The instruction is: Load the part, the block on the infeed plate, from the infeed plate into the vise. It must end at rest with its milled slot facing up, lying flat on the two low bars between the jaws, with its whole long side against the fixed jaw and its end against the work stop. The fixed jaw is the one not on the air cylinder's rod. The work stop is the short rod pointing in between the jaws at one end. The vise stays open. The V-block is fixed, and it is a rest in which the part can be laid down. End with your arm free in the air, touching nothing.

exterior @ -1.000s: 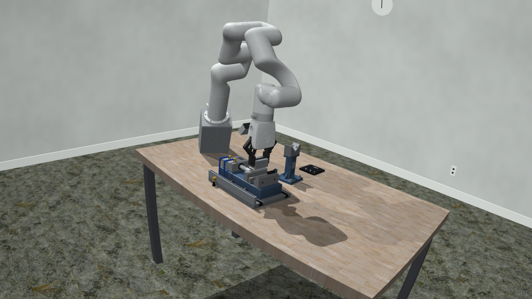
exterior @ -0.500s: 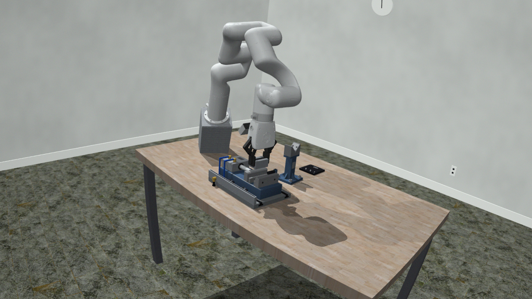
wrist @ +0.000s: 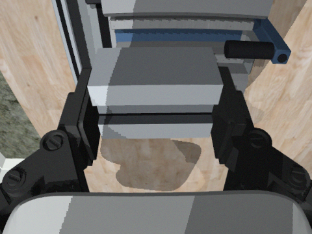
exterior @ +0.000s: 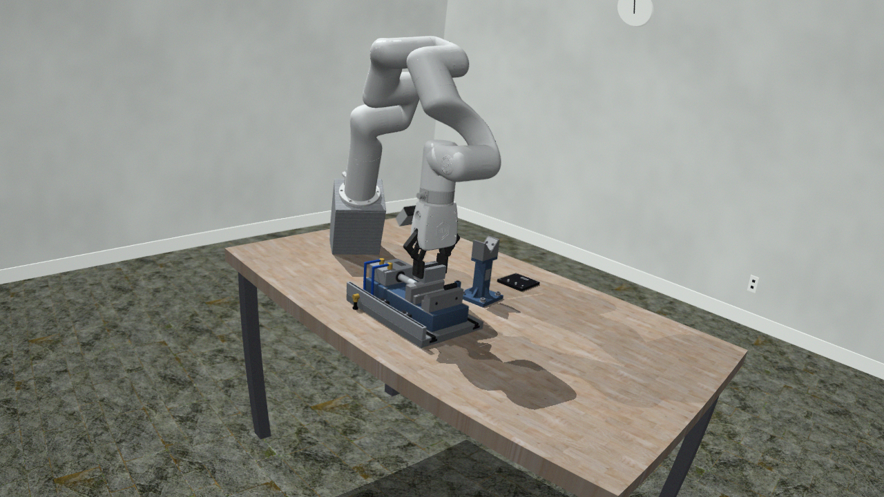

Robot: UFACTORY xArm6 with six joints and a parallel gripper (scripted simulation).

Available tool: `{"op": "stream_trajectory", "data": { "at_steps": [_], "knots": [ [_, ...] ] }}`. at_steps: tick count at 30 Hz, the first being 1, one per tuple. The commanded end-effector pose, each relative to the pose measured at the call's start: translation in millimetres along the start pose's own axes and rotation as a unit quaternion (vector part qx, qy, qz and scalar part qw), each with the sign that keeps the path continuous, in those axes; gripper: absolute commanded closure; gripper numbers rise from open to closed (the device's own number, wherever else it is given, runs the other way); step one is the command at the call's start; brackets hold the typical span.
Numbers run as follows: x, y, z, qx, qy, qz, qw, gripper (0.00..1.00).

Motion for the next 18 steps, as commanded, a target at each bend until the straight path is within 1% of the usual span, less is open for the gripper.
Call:
{"op": "stream_trajectory", "data": {
  "at_steps": [1, 18],
  "knots": [
    [1.1, 0.0, 0.0, 0.0, -0.002, 0.0, 1.0, 1.0],
    [1.2, 0.0, -10.7, 0.0, -0.002, 0.0, 1.0, 1.0]
  ]
}}
Point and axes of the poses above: the point where the finger pads meet when closed, its own z axis back along the fingers, its own y axis across the jaws, x = y × z, the point moved 5 cm from there along z, back along the fingers, and after that the axes turned 11 degrees about -z, right-handed, at the moved point
